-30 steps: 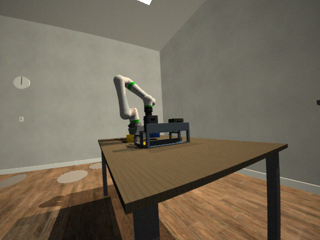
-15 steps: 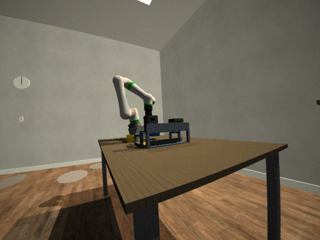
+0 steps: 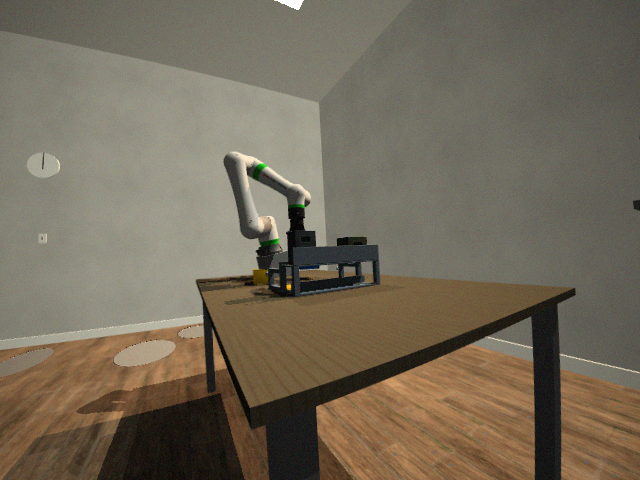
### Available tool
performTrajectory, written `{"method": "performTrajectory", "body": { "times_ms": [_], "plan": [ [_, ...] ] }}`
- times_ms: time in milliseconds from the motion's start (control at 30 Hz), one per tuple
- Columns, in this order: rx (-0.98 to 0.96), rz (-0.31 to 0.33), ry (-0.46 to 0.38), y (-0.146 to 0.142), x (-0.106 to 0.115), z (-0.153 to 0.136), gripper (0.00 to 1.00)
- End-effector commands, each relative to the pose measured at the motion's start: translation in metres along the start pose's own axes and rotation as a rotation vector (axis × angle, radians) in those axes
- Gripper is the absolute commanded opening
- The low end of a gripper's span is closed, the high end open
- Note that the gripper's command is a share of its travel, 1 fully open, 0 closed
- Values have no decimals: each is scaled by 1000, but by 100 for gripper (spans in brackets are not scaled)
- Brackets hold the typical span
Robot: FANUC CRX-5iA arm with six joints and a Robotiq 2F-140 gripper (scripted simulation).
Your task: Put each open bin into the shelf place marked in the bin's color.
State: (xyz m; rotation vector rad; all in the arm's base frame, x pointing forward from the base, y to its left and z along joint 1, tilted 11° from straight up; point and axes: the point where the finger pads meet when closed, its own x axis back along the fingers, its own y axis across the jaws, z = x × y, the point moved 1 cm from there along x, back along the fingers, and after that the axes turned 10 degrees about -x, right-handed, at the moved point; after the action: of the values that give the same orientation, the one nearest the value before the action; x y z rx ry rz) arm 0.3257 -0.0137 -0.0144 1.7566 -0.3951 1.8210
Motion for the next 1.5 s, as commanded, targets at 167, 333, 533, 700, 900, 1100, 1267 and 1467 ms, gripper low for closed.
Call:
{"method": "performTrajectory", "body": {
  "times_ms": [167, 333, 533, 700, 900, 1100, 1267, 1467],
  "plan": [
    [0, 0, 0, 0, 8, 0, 0],
    [0, 0, 0, 0, 13, 0, 0],
    [0, 0, 0, 0, 18, 0, 0],
    [0, 0, 0, 0, 20, 0, 0],
    [0, 0, 0, 0, 24, 0, 0],
    [0, 0, 0, 0, 27, 0, 0],
    [0, 0, 0, 0, 28, 0, 0],
    [0, 0, 0, 0, 29, 0, 0]
  ]
}}
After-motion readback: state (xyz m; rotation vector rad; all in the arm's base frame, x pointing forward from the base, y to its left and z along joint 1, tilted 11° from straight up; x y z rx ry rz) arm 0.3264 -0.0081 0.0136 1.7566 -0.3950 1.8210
